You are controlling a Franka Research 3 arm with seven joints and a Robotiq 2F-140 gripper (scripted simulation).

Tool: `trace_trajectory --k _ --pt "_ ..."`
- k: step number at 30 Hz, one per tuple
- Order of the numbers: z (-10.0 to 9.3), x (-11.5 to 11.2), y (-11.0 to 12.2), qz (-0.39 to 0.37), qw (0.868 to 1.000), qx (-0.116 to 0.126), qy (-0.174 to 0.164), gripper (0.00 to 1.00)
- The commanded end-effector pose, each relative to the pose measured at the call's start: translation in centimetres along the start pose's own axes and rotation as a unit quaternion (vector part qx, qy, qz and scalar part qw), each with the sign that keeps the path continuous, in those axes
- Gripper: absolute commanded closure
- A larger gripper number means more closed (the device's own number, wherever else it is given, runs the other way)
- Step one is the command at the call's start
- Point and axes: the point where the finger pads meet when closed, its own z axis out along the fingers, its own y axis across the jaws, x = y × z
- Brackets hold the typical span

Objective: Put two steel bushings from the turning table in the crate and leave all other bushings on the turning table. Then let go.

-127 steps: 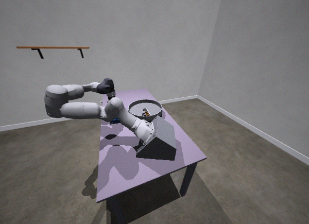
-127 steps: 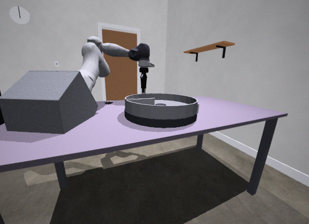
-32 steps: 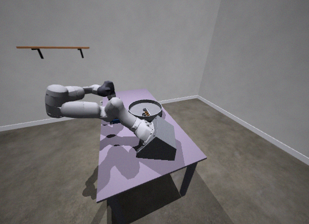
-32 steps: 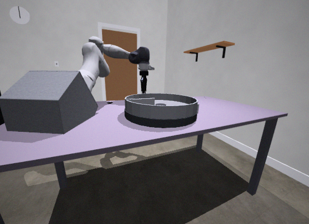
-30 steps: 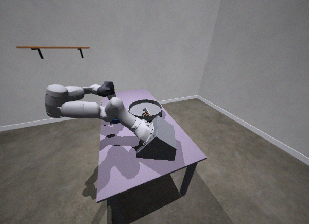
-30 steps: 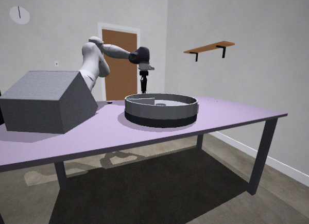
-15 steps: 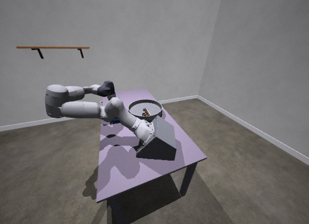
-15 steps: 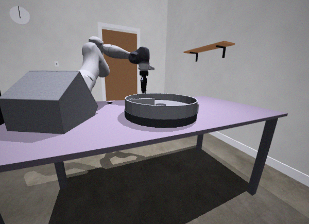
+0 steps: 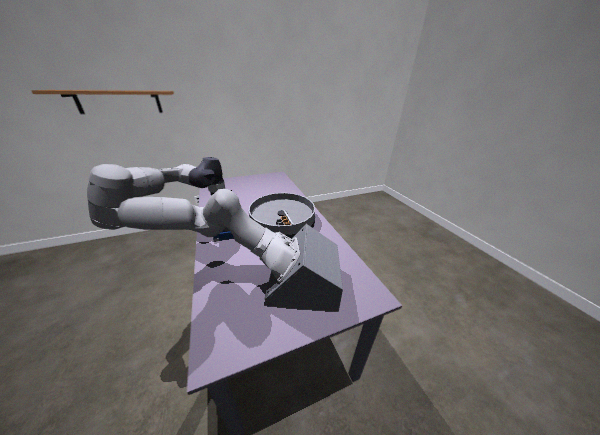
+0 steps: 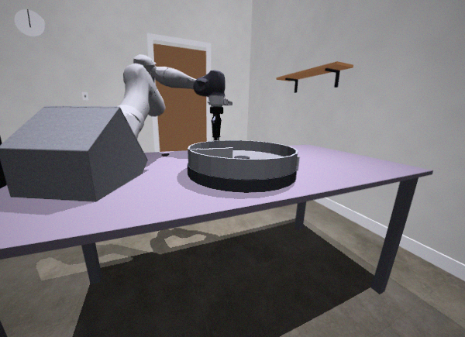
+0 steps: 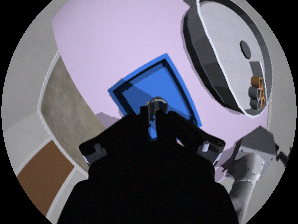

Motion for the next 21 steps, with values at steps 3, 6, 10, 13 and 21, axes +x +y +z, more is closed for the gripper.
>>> trace_trajectory --k 3,6,10,13,21 --pt "0.04 0.10 0.05 -0.001 1.000 0.001 0.002 0.90" --pt "0.04 0.10 0.05 -0.001 1.000 0.001 0.002 0.90" --pt "0.04 0.10 0.05 -0.001 1.000 0.001 0.002 0.90" --pt "0.04 0.10 0.05 -0.001 1.000 0.001 0.002 0.90" --pt "0.04 0.10 0.05 -0.001 1.000 0.001 0.002 0.90"
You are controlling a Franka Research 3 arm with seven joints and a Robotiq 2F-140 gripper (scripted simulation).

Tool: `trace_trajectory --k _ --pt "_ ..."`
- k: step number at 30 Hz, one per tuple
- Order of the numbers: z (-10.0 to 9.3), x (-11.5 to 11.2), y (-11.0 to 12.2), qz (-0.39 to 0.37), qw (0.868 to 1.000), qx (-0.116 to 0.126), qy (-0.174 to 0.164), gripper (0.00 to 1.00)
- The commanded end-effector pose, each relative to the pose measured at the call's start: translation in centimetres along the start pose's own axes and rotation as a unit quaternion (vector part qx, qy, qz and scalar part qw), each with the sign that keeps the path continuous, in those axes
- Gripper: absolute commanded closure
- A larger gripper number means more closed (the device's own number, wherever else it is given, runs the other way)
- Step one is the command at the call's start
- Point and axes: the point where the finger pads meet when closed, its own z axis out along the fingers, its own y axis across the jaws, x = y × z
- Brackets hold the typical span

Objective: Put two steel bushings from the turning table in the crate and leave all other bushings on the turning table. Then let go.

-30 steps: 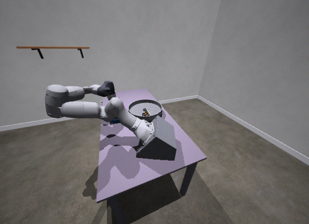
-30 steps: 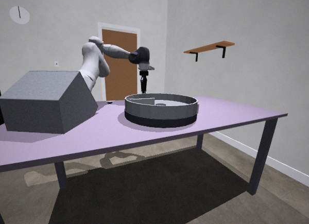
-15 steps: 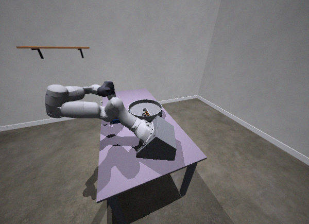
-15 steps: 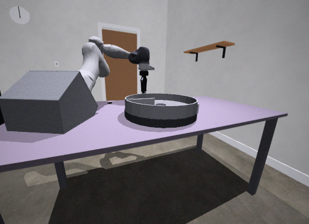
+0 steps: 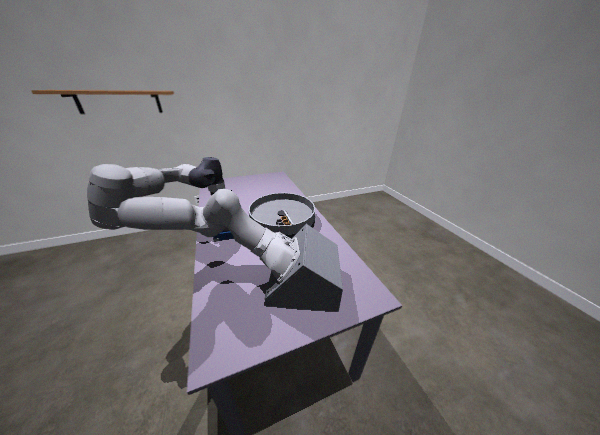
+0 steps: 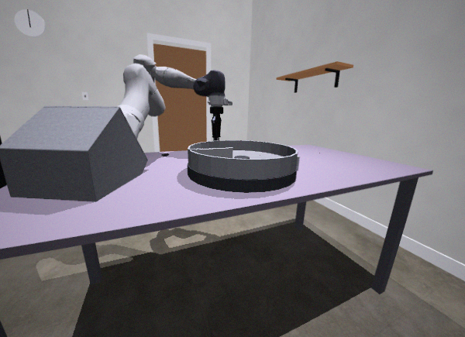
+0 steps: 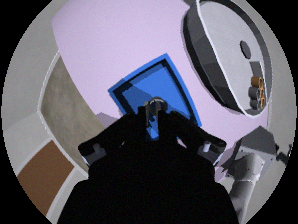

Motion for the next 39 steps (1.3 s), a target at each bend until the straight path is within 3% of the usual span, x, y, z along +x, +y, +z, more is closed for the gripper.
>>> trace_trajectory --k 1,22,33,39 --pt "0.0 0.1 0.0 -0.001 1.000 0.001 0.001 0.90" --pt "-0.4 0.1 0.0 -0.001 1.000 0.001 0.001 0.90" --pt "-3.6 0.1 0.1 -0.001 1.000 0.001 0.001 0.90" --pt "-6.5 0.1 0.1 -0.001 1.000 0.001 0.001 0.90"
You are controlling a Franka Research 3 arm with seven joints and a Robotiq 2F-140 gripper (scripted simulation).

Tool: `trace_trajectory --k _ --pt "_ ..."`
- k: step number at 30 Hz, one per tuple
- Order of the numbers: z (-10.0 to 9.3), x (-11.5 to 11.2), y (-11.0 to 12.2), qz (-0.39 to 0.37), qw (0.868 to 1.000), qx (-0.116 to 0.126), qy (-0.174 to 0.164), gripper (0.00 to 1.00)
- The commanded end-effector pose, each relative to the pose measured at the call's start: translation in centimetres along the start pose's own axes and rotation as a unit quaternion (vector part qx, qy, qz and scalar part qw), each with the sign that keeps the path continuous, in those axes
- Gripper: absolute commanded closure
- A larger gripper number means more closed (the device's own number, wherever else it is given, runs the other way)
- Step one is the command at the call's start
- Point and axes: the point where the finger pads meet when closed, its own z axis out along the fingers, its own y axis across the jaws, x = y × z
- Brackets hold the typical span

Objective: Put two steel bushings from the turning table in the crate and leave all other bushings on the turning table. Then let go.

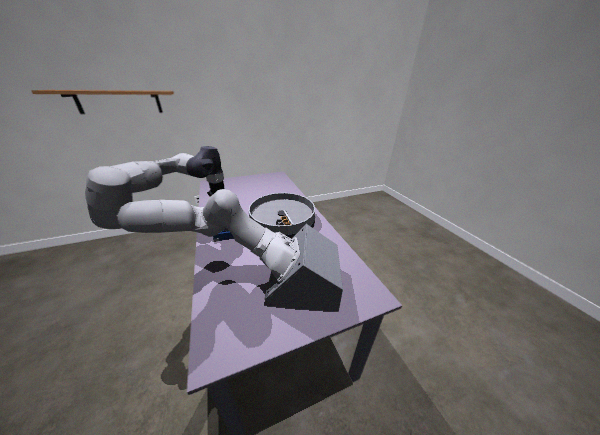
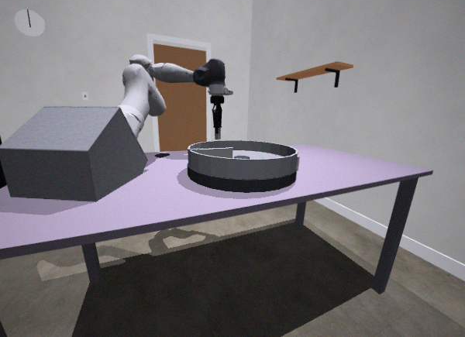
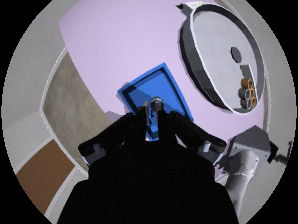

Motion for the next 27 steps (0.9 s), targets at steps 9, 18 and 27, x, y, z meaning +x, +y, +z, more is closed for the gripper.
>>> trace_trajectory --k 9,18,27 --pt "-3.9 -0.6 0.1 0.004 1.000 -0.003 -0.010 0.90" --pt "-4.2 -0.6 0.1 0.004 1.000 -0.003 -0.010 0.90" --pt "-4.2 -0.6 0.1 0.004 1.000 -0.003 -0.010 0.90"
